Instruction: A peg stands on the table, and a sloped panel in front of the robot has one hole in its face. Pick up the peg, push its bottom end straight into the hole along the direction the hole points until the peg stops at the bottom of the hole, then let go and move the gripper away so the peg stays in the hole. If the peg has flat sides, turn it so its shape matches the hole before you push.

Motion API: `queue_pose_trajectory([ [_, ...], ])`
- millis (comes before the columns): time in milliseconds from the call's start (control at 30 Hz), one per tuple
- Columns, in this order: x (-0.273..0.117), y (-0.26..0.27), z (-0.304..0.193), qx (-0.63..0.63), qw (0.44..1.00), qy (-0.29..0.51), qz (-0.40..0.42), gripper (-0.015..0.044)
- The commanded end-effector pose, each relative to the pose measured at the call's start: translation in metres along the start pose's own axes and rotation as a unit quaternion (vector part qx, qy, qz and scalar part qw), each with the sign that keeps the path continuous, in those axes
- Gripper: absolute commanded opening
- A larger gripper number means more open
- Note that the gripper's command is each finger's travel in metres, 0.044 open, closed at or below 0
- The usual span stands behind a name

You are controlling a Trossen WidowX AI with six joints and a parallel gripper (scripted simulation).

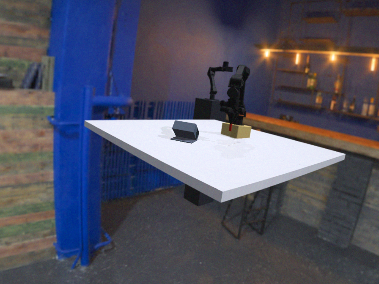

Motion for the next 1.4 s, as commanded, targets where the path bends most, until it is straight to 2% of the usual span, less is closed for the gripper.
queue_pose_trajectory([
  [0,-0.002,0.002,0.003,-0.015,1.0,0.006,0.006,0.0],
  [1367,-0.006,0.016,0.035,-0.158,0.986,0.034,0.044,0.0],
])
Point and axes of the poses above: the point midway between the two fingers, 35 mm back from their tips, its own x axis out along the fingers, its own y axis across the jaws, z = x × y, the point moved 6 cm from there along -x, back along the fingers, and after that the axes turned 8 degrees about -x, right-handed, at the moved point
